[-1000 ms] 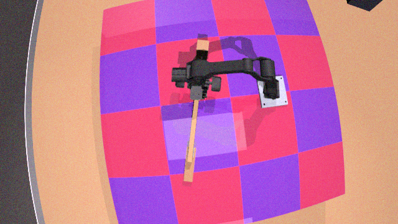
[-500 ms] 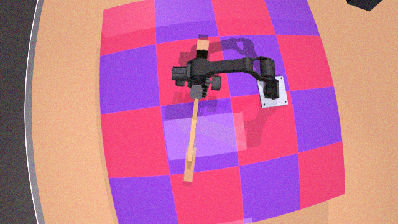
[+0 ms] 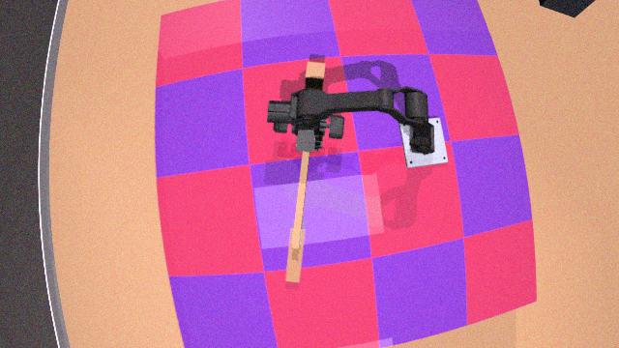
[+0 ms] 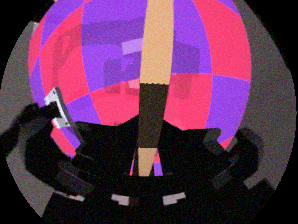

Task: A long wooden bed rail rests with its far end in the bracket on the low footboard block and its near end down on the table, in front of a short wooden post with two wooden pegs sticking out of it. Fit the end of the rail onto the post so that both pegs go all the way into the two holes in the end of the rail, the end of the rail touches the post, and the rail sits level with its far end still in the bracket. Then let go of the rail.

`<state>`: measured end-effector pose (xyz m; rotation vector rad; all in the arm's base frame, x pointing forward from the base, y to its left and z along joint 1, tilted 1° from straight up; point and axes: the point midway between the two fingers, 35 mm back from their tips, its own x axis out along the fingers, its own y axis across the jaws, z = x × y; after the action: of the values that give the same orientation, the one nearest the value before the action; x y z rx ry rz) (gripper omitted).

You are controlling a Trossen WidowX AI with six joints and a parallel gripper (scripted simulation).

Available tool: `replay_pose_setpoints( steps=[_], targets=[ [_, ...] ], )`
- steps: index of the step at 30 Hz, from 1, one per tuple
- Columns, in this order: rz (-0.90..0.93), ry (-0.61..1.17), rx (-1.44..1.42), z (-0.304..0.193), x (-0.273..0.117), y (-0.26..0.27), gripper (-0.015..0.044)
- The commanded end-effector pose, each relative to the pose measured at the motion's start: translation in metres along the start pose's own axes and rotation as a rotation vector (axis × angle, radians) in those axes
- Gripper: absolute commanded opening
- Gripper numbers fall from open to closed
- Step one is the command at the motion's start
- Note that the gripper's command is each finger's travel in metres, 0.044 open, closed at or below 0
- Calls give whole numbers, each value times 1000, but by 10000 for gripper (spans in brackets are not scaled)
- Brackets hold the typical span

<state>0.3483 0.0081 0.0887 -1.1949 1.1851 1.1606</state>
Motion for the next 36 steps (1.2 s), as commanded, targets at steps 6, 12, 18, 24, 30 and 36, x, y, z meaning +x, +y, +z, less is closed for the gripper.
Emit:
replay_pose_setpoints(
  steps=[6,12,18,24,30,36],
  targets=[
    [-7,0,-3,-4,-3,0,0],
    [-7,0,-3,-6,-3,0,0],
    [-7,1,-3,-7,-3,0,0],
    [-7,1,-3,-9,-2,0,0],
    [-7,1,-3,-7,-2,0,0],
    [-7,0,-3,-5,-1,0,0]
  ],
)
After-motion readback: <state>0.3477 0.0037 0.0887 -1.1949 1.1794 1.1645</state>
